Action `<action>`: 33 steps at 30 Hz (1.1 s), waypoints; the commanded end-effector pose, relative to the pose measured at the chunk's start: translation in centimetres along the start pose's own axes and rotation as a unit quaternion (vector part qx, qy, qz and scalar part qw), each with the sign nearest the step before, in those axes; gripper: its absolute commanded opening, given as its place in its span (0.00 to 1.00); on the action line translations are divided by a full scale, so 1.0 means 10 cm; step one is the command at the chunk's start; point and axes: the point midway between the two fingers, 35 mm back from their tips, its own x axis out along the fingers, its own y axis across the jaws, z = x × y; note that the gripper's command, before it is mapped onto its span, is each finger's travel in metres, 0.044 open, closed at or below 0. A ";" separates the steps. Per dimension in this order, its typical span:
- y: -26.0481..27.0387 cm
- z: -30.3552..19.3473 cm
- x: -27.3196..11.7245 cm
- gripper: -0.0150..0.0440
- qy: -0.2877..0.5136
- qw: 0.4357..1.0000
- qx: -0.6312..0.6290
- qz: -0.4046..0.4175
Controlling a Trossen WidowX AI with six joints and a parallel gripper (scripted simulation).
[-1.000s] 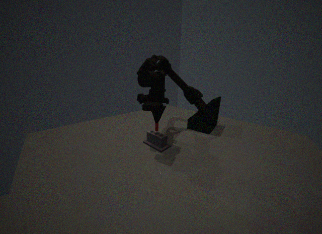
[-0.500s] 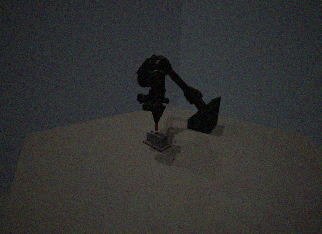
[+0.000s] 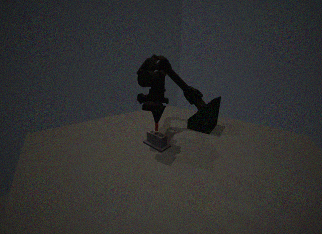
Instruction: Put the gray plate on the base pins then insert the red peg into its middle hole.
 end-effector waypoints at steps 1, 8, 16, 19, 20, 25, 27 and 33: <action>-0.01 0.01 0.00 0.25 0.000 1.000 0.000 0.000; -0.01 0.01 0.00 0.25 0.000 1.000 0.000 0.000; -0.01 0.01 0.06 0.25 -0.001 1.000 -0.001 0.000; -0.01 0.02 0.11 0.25 -0.002 1.000 -0.001 -0.001; -0.01 0.02 0.12 0.25 -0.002 1.000 -0.001 -0.001; -0.01 0.02 0.18 0.25 -0.003 1.000 -0.002 -0.001; -0.01 0.02 0.18 0.25 -0.003 1.000 -0.002 -0.001; 0.00 0.01 0.15 0.25 0.000 1.000 0.000 0.002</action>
